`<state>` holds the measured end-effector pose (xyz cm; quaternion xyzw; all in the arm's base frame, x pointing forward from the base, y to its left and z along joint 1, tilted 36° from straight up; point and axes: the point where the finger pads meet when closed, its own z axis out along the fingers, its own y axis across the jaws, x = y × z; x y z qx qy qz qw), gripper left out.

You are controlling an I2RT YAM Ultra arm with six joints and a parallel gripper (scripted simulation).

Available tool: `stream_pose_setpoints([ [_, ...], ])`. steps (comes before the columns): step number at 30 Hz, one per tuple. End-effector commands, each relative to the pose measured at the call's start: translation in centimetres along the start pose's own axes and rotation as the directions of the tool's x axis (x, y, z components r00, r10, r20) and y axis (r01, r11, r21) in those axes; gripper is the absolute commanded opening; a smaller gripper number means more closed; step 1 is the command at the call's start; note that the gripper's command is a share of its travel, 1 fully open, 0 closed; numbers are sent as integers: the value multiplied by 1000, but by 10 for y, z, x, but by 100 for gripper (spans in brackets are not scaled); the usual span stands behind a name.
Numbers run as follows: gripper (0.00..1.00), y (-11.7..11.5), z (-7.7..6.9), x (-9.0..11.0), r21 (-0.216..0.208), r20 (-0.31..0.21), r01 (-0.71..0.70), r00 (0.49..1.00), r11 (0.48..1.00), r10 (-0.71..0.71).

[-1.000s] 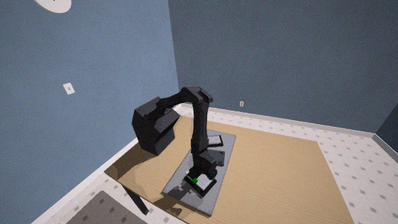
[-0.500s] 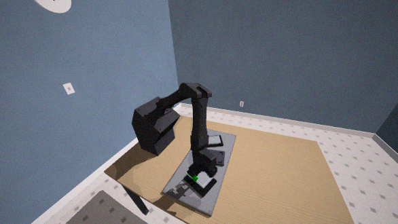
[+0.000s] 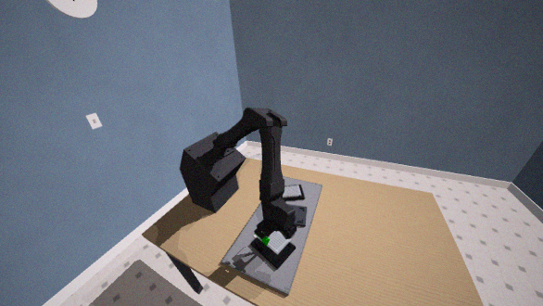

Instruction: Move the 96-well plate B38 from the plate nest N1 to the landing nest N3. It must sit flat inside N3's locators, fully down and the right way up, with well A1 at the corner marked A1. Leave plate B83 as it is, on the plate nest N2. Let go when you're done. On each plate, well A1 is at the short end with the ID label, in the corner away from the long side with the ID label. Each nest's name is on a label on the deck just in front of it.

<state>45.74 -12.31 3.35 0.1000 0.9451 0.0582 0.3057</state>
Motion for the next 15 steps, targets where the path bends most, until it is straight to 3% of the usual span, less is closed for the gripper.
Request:
stream_pose_setpoints([
  [1, 0, -1, -7, -1, 1, -2, -2, 1000, 1000, 2],
  [15, 0, -1, -26, -1, 1, -2, -2, 1000, 1000, 2],
])
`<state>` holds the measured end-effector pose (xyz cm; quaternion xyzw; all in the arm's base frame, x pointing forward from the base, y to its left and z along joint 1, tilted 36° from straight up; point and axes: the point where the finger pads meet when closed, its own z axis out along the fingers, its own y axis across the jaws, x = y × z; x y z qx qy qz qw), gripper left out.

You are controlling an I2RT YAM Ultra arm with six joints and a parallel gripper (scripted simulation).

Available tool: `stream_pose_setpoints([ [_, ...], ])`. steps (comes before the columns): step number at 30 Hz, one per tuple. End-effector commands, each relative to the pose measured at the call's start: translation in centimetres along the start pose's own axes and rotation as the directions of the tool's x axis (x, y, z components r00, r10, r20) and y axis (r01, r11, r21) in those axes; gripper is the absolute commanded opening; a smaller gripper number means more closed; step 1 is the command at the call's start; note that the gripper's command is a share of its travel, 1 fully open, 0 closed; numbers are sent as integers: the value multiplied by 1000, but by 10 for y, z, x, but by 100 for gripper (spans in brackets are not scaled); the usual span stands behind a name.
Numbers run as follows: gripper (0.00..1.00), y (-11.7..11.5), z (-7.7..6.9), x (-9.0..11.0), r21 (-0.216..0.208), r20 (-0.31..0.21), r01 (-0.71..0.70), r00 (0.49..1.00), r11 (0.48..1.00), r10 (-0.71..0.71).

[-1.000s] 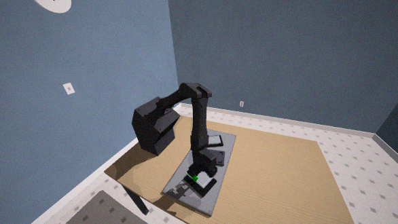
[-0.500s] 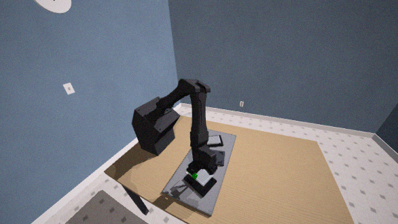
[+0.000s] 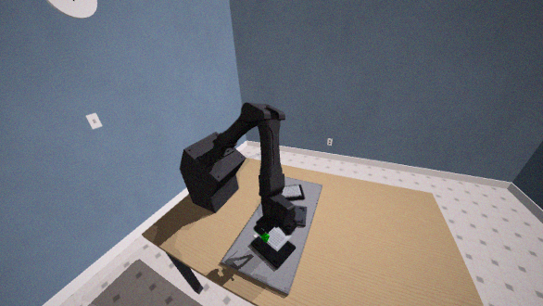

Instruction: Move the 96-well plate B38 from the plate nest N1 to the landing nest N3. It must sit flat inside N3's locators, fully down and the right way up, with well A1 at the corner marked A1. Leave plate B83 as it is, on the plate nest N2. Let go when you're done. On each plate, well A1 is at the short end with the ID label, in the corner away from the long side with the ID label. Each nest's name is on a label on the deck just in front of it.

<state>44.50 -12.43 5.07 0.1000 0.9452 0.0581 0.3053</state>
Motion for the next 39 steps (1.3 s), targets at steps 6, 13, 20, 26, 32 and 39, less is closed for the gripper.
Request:
stream_pose_setpoints([
  [6, 0, -1, -4, -1, 1, -1, -2, 1000, 1000, 2],
  [13, 0, -1, -4, -1, 1, -1, -2, 1000, 1000, 2],
  [20, 0, -1, -4, -1, 1, -1, -2, 1000, 1000, 2],
  [26, 0, 2, -4, 0, 1, -1, 31, 1000, 1000, -31],
  [32, 0, 22, -4, 5, 0, -1, 229, 973, 973, -229],
  [39, 0, 44, -4, 12, -1, -1, 448, 894, 894, -448],
])
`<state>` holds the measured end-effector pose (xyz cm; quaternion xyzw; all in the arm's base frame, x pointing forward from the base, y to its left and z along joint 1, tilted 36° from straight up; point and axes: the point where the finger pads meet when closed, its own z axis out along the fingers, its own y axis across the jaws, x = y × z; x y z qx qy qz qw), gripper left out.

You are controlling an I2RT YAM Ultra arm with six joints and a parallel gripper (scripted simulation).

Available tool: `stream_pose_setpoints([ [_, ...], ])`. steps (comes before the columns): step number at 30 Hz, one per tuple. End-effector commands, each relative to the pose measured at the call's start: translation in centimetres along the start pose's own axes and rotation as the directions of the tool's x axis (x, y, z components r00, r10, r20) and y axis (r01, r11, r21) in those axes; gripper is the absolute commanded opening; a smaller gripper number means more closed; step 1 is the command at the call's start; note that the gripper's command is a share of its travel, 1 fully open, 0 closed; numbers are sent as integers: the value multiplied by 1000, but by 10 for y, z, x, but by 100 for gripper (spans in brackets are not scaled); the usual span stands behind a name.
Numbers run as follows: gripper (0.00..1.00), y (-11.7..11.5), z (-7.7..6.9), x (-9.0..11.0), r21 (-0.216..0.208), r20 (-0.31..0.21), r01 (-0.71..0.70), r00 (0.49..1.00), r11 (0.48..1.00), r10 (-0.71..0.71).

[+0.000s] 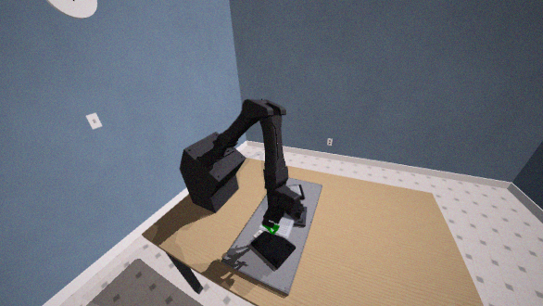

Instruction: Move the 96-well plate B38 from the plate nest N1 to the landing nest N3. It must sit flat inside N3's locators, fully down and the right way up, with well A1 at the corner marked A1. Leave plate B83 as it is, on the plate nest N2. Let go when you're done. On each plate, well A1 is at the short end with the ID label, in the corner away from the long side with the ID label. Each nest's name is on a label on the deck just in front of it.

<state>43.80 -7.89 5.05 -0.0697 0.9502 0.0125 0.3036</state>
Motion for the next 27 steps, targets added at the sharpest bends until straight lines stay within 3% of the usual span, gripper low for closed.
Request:
stream_pose_setpoints([
  [1, 0, 3, -3, -5, 20, 10, 145, 989, 989, -146],
  [27, 0, 77, -1, -12, 18, 11, 167, 986, 986, -168],
])
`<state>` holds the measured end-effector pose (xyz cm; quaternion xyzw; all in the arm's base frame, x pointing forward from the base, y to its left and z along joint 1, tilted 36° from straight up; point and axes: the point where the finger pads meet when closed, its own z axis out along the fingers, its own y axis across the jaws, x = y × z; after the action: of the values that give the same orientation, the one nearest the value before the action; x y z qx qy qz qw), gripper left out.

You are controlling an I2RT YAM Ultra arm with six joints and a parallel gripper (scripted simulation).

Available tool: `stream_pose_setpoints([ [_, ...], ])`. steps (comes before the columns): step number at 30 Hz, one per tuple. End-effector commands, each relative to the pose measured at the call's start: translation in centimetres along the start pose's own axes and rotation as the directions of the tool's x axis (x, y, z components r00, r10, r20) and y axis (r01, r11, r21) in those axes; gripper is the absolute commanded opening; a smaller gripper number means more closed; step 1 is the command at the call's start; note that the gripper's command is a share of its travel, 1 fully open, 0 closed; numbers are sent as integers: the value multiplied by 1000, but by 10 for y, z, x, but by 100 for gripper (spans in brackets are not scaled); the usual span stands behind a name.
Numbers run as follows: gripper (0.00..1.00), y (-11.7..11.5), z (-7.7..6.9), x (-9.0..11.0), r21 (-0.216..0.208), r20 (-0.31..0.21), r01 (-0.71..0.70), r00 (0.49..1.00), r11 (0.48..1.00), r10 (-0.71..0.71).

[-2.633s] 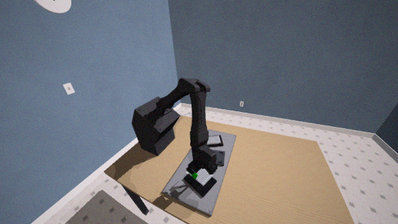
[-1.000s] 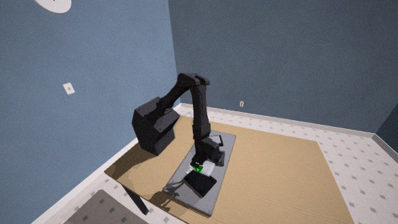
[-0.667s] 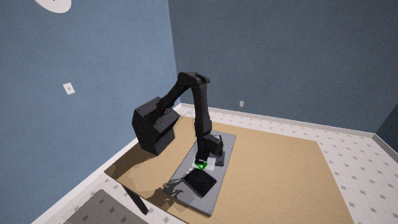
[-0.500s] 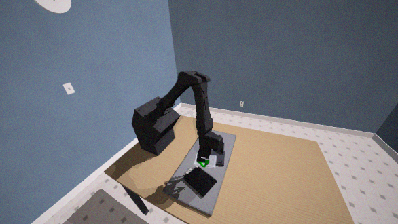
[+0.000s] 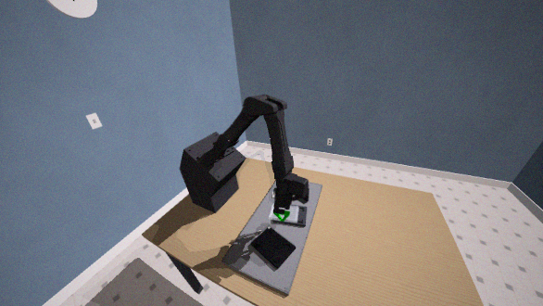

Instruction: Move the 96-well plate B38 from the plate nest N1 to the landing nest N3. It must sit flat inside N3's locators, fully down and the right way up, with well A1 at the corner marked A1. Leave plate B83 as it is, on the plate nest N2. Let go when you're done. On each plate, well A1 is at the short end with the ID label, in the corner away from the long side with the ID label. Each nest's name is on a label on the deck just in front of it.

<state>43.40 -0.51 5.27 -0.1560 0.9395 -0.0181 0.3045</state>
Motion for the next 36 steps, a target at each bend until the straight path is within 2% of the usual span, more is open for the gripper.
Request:
stream_pose_setpoints([
  [1, 0, 6, -2, -6, 12, 9, -16, 1000, 1000, 16],
  [24, 0, 75, -2, -25, 10, 10, -17, 1000, 1000, 17],
  [36, 0, 76, -2, -25, 10, 10, -17, 1000, 1000, 17],
])
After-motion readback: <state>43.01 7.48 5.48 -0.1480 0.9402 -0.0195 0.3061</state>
